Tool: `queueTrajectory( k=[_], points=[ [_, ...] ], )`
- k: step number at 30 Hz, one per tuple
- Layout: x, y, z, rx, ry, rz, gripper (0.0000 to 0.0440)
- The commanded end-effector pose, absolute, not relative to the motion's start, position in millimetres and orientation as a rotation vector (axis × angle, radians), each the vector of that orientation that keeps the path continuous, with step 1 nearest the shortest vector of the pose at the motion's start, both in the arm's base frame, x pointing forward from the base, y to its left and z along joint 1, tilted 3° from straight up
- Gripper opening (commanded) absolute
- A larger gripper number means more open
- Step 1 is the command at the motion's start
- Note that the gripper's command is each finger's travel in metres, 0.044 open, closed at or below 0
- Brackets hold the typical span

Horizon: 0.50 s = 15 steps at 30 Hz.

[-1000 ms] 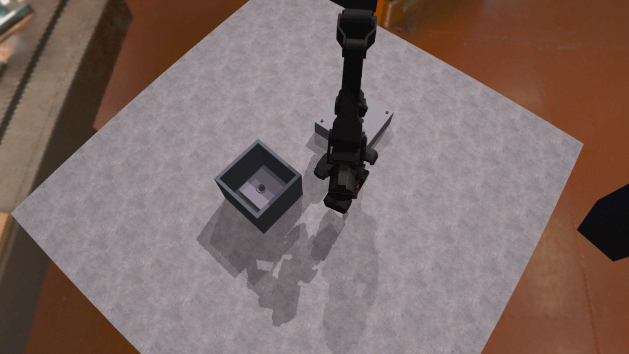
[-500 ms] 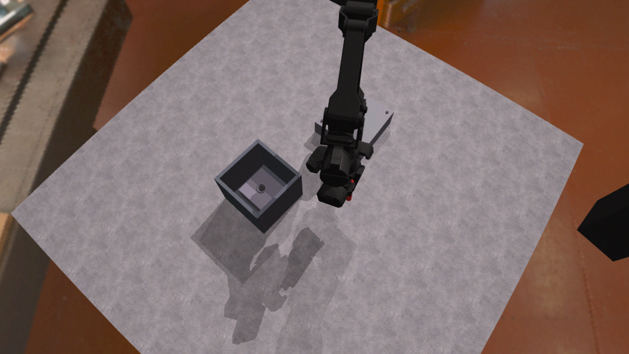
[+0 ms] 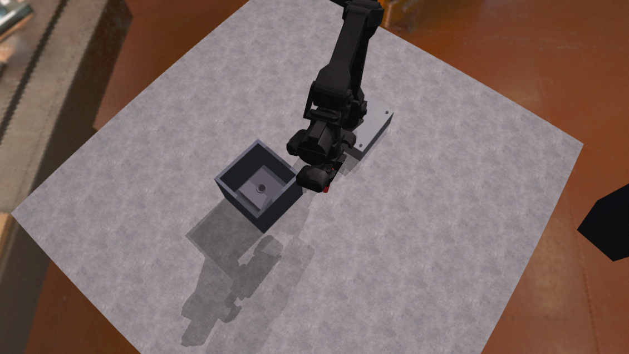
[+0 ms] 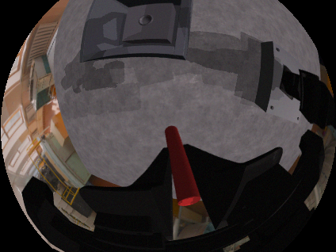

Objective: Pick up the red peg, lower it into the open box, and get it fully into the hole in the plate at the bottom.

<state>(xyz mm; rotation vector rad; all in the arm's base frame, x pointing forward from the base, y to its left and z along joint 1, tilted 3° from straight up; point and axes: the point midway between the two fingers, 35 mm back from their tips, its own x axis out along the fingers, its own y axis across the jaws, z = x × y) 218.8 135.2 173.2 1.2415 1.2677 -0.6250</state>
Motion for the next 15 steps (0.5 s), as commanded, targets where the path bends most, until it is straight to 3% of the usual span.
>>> queueTrajectory(
  k=[1, 15],
  points=[
    [225.1, 124.2, 177.9, 1.232, 1.232, -0.636, 0.0000],
    [246.4, 79.8, 183.7, 1.206, 1.151, -0.730, 0.0000]
  ],
)
